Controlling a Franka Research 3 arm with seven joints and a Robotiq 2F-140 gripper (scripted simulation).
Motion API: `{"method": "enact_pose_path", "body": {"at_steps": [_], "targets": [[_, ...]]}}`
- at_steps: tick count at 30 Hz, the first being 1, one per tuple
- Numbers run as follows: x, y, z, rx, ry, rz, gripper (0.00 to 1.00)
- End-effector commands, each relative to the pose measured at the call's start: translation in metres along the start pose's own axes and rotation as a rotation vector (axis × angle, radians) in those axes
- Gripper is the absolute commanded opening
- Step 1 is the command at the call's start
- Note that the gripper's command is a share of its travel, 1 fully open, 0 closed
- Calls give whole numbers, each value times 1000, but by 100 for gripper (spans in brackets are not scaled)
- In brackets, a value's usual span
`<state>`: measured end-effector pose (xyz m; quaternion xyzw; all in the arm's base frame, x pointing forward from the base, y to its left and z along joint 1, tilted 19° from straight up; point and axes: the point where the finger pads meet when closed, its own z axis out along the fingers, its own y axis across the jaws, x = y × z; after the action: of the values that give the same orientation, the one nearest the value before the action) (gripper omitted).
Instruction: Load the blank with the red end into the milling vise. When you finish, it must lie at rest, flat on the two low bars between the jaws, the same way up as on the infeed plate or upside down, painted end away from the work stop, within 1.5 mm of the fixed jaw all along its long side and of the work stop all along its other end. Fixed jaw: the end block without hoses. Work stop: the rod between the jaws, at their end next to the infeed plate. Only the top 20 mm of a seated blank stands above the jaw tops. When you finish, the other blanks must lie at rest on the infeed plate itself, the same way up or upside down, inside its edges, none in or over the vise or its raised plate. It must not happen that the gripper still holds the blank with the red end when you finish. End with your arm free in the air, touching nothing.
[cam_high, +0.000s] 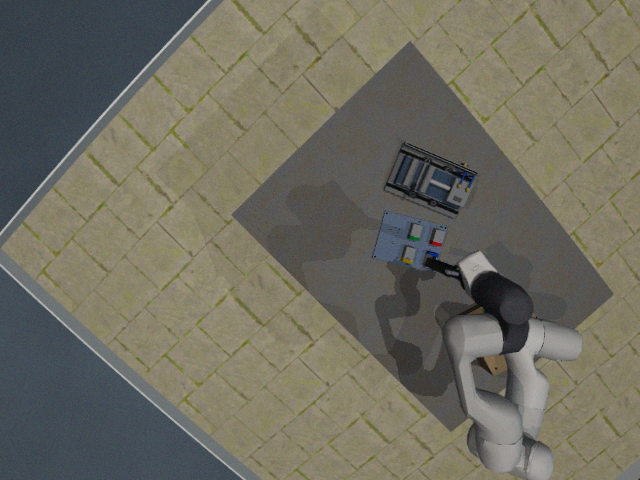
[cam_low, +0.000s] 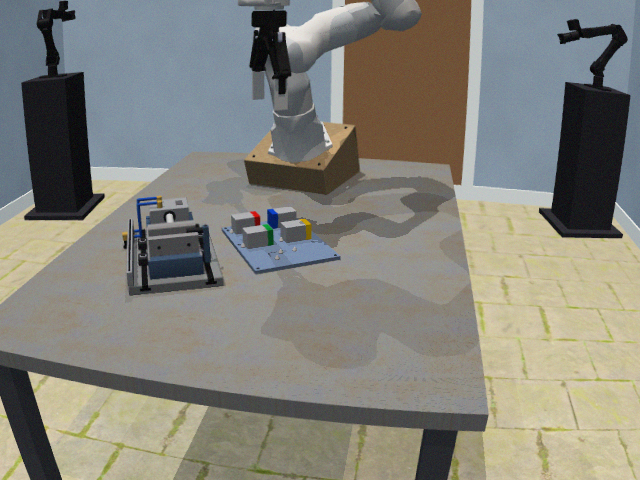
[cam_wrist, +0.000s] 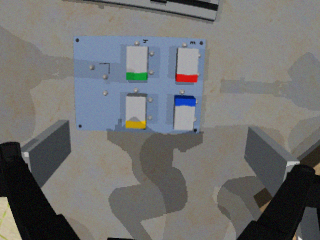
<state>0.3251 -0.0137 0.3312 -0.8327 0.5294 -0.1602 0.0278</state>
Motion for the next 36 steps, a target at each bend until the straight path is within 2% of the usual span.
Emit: {"method": "enact_pose_path", "body": {"at_steps": [1,6,19,23,35,36], "targets": [[0,-1,1,1,1,2,100],[-2,0,4,1,3,-230,100],[-4,-1,4,0,-3,-204,100],[-1,0,3,1,3,-250,100],[-1,0,3,1,3,-250,100],[-2,0,3,1,1,-189,100]]}}
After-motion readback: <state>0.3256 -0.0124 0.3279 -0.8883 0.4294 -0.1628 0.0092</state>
